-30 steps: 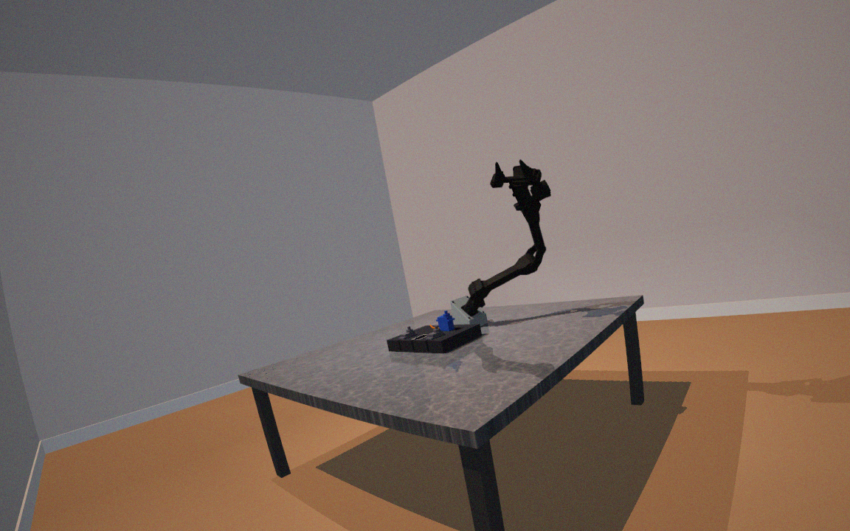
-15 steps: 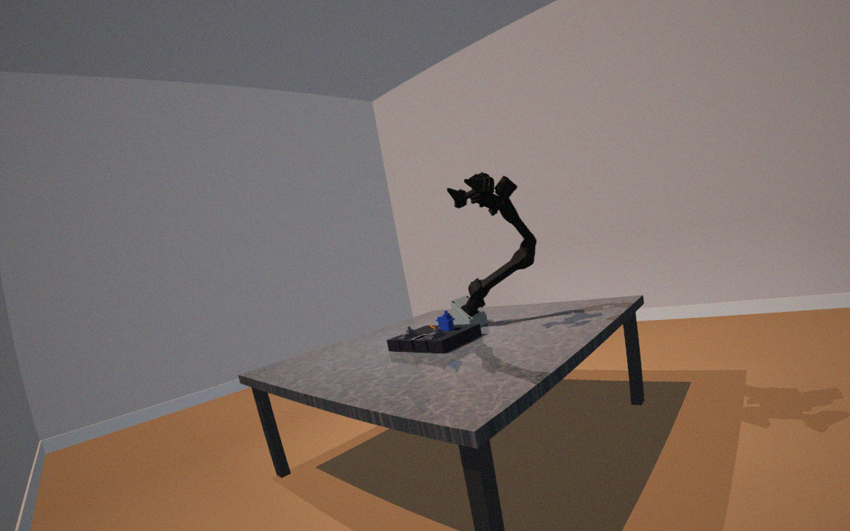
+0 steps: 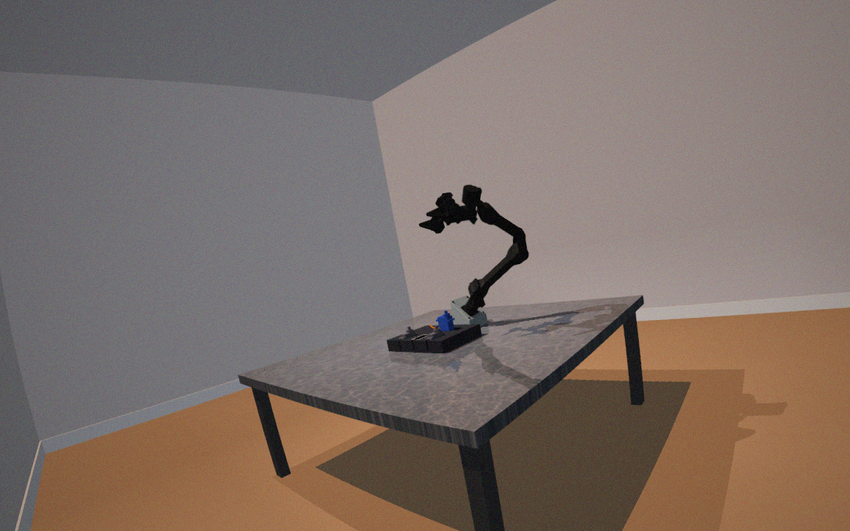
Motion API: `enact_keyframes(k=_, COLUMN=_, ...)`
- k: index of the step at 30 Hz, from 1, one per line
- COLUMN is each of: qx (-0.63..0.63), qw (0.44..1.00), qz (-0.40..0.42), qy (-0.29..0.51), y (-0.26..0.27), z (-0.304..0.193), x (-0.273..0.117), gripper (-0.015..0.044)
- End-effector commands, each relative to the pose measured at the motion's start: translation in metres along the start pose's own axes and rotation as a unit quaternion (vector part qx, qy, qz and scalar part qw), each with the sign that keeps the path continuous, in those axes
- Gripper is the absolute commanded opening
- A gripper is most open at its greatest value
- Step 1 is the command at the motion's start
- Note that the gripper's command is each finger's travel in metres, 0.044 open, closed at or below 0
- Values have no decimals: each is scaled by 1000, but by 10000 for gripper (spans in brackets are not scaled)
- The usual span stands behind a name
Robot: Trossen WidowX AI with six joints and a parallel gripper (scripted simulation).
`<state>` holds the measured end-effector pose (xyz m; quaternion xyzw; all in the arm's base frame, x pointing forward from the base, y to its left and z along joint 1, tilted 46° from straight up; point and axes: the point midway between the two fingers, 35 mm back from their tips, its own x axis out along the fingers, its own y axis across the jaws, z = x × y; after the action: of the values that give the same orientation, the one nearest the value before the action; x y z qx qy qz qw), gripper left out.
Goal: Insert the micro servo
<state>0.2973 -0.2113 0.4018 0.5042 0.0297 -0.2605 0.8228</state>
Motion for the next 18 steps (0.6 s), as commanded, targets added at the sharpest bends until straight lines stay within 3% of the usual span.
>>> enact_keyframes(k=1, qx=13, qw=998, qz=-38, qy=44, y=-26, z=-17, x=18, gripper=440)
enact_keyframes(k=18, qx=106, qw=941, qz=-214, qy=241, y=-137, z=-107, x=53, gripper=440)
